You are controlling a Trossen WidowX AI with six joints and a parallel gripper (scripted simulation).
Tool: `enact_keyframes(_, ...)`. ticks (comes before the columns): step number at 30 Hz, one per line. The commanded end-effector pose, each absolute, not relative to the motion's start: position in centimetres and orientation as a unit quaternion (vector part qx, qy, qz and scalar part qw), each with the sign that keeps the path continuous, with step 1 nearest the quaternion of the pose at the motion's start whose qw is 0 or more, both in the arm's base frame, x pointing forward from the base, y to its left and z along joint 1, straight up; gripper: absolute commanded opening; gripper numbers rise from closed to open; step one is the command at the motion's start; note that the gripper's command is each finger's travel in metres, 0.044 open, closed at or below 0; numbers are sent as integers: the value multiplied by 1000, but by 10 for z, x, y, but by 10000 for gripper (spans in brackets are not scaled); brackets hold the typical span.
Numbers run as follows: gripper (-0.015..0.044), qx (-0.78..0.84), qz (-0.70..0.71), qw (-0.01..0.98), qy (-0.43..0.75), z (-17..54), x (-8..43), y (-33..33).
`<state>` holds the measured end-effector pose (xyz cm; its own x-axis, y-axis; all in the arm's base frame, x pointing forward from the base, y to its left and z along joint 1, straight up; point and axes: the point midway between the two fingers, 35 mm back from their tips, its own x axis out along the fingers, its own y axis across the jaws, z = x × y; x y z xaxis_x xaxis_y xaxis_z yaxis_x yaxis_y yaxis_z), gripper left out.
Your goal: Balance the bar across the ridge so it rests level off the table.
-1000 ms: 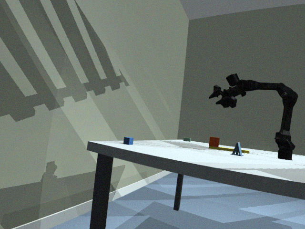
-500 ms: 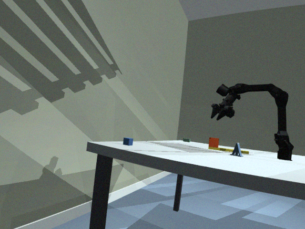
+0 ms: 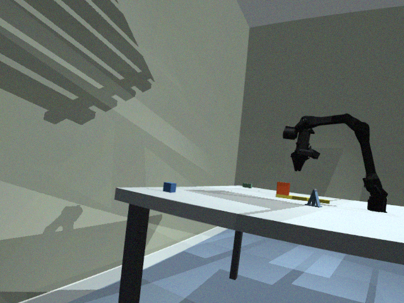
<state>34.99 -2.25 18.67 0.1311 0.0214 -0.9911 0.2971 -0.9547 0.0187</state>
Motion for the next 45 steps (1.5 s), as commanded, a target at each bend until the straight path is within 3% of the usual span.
enact_keyframes(1,315,716,-690,77,72,183,337,-38)
enact_keyframes(9,315,714,-692,75,70,172,339,-39)
enact_keyframes(24,315,714,-692,75,70,77,340,-39)
enact_keyframes(45,315,714,-692,75,70,51,341,-39)
